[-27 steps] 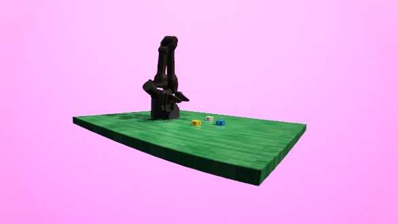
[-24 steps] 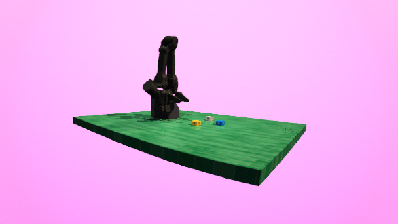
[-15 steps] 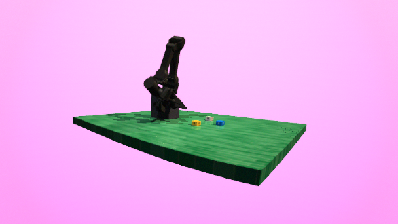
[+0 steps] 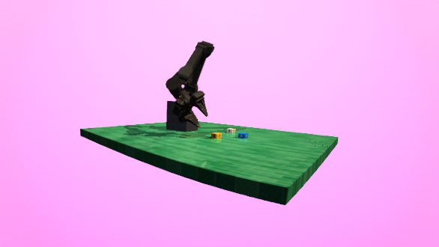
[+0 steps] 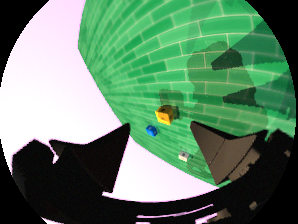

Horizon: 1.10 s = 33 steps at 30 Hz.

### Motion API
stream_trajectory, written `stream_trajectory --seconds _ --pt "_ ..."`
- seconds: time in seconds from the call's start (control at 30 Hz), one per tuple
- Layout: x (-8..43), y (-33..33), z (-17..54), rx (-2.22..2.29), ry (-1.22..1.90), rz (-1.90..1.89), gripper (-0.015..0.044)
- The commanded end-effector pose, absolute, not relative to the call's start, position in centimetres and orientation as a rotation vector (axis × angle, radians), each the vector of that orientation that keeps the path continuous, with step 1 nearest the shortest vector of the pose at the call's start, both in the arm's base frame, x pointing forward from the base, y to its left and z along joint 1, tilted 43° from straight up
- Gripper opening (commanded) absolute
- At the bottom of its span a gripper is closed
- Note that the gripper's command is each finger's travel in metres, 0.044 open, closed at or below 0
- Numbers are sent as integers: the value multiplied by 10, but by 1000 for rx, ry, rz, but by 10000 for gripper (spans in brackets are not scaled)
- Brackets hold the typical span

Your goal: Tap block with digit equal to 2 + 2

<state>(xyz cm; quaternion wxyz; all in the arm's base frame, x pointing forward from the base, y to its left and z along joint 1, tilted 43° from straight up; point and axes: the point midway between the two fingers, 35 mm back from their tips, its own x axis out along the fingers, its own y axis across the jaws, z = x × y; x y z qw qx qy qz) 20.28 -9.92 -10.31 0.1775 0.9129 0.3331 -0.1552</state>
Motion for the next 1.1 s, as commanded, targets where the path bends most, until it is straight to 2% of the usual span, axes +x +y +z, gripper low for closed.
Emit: stream_trajectory --seconds 0.0,0.63,1.07 --pt "243 -119 -78 1551 1339 -77 400" --pt "267 -114 -23 708 1488 460 400" --pt "267 -114 -21 694 1489 470 400"
